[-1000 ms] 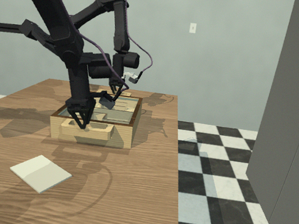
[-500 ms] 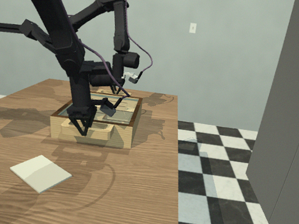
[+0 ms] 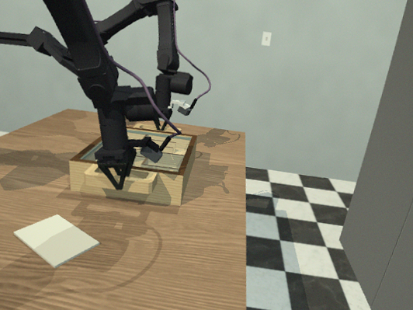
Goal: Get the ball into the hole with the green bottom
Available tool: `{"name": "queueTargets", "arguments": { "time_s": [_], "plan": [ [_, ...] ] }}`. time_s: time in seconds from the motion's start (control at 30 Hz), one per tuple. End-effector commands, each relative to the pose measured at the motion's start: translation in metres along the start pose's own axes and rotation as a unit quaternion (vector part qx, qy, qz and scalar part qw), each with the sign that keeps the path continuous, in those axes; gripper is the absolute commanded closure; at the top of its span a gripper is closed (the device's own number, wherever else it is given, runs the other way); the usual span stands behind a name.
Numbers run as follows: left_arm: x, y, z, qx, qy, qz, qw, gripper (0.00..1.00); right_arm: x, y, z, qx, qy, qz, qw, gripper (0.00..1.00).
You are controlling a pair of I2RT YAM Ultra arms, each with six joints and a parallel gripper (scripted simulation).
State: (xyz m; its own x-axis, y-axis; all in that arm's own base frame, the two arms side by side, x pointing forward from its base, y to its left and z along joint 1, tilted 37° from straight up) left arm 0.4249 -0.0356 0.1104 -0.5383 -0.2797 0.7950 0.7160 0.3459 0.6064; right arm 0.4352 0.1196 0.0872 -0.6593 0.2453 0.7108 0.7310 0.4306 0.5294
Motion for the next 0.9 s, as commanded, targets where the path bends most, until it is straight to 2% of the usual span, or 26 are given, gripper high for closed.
{"name": "queueTargets", "arguments": {
  "time_s": [0.0,0.23,0.4,0.6,0.63,0.83,0.87],
  "plan": [
    [0.005,-0.006,-0.007,-0.010,-0.008,0.006,1.000,1.00,0.004,0.010,0.006,0.001,0.007,-0.020,1.000,0.61],
    [0.003,-0.011,-0.001,-0.009,-0.002,0.014,1.000,1.00,-0.002,-0.007,0.011,0.011,0.008,0.003,1.000,0.61],
    [0.003,-0.010,0.002,-0.005,0.000,0.013,1.000,1.00,0.011,0.010,0.001,-0.003,0.003,-0.022,1.000,0.61],
    [0.002,-0.006,0.002,-0.002,0.000,0.011,1.000,1.00,0.005,0.004,0.000,0.000,0.002,-0.008,1.000,0.61],
    [0.002,-0.009,0.005,-0.001,0.002,0.013,1.000,1.00,0.010,0.005,-0.003,-0.001,0.002,-0.011,1.000,1.00],
    [-0.002,-0.009,0.008,0.001,0.007,0.018,1.000,1.00,0.005,-0.003,0.005,0.003,0.001,-0.003,1.000,1.00],
    [-0.003,-0.009,0.009,0.001,0.008,0.018,1.000,1.00,0.007,0.004,0.003,0.000,0.000,-0.007,1.000,1.00]
  ]
}}
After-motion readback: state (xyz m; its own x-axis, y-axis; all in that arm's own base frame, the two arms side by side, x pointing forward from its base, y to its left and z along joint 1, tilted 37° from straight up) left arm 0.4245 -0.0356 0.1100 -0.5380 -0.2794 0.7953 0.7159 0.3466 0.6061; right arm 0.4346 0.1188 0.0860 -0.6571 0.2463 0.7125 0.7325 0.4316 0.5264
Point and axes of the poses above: on each arm, the point where the finger pads meet when closed, its own x axis back along the fingers, its own z axis across the jaws, y = z × x, the point moved 8 cm from there along x, back along the fingers, and after that the axes turned 13 degrees about x, right-handed, at the moved point
